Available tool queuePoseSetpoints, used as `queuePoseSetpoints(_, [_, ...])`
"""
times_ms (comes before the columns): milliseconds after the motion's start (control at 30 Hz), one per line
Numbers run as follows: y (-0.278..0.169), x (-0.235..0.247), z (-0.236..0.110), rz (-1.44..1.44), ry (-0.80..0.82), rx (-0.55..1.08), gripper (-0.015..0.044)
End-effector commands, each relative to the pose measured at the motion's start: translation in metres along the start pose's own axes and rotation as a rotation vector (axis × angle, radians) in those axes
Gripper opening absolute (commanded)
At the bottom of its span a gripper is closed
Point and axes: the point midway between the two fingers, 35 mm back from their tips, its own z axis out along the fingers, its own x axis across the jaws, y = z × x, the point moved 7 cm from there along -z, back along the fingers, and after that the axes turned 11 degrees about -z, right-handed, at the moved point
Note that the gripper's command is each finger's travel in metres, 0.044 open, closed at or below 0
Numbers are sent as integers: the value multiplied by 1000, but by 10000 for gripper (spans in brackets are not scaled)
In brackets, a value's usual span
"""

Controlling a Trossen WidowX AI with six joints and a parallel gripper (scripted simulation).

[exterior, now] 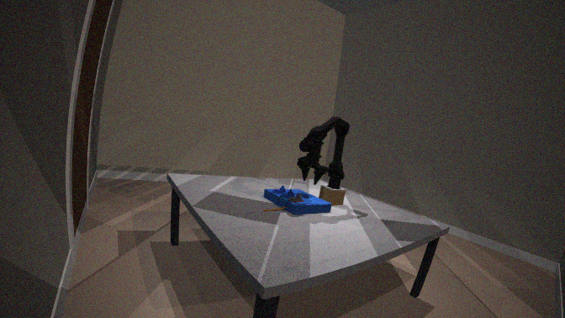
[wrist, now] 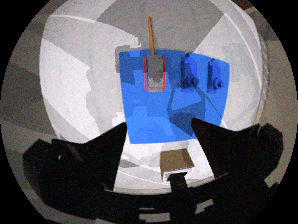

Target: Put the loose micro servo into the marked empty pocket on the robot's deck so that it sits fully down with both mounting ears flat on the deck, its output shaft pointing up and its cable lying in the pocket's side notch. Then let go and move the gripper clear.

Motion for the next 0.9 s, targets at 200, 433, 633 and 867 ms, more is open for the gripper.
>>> queuePoseSetpoints(200, [-29, 3, -11, 5, 0, 7, 440])
queuePoseSetpoints(433, [-27, 2, -54, 1, -1, 4, 440])
queuePoseSetpoints(633, [-27, 2, -60, 0, -1, 4, 440])
queuePoseSetpoints(867, [-27, 2, -60, 0, -1, 4, 440])
